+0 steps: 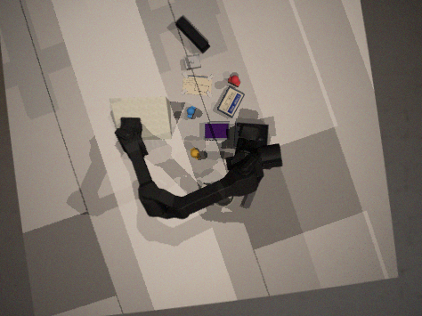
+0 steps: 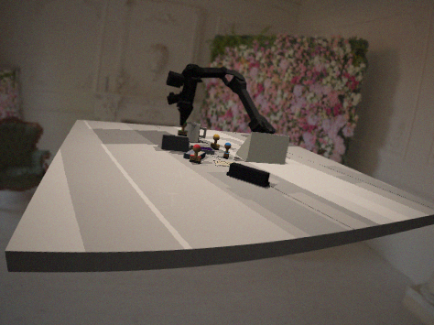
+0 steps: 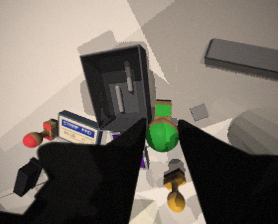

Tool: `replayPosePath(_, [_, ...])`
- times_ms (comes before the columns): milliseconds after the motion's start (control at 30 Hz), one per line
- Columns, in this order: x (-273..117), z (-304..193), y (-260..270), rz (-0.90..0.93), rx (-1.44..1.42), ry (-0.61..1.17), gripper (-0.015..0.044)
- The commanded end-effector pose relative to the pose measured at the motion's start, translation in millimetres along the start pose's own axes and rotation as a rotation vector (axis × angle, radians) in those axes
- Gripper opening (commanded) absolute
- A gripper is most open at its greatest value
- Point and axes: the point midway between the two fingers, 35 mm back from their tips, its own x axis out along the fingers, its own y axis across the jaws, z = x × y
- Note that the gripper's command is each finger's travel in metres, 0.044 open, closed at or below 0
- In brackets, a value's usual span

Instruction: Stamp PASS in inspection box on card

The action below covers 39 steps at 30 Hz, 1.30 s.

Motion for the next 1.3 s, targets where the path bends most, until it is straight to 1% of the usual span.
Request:
replayPosePath(0, [6.4,-0.6,-2.1,-0.004,-0.003,-0.001,0.0])
replayPosePath(833, [43.8,-4.8,-7.9,-0.007,-0.003,-0.003,0.0])
replayPosePath(1167, [41.1,-4.1,-6.2,-0.003,0.0,0.0,0.0263])
replayPosePath(1267, [39.1,-3.5,-5.8,-0.002,-0.001,-0.001,0.0268])
